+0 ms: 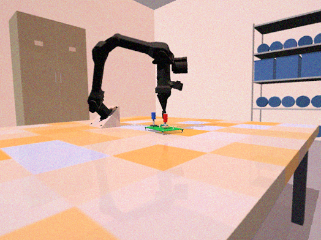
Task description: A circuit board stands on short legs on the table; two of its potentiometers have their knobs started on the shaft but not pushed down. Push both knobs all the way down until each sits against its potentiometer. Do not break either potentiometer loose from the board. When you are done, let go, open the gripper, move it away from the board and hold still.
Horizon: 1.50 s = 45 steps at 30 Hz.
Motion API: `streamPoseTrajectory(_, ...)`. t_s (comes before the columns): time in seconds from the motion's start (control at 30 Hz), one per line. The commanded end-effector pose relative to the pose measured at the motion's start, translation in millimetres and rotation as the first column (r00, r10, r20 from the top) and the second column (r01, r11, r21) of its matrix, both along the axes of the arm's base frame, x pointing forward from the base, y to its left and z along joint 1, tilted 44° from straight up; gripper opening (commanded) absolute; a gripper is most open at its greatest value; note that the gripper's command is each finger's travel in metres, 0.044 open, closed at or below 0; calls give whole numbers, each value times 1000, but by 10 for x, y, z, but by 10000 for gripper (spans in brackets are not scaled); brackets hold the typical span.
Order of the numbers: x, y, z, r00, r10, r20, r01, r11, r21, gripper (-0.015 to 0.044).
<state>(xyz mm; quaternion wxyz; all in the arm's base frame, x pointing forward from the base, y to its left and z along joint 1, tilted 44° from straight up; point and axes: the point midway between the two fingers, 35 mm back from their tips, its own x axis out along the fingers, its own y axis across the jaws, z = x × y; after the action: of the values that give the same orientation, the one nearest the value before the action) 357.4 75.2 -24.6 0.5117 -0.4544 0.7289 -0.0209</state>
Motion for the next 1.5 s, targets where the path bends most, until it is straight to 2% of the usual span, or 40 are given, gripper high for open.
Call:
streamPoseTrajectory(0.0,-7,-5,2,1000,3,-5,-3,1000,-3,0)
streamPoseTrajectory(1.47,-22,-169,-168,1000,3,-5,-3,1000,-4,0)
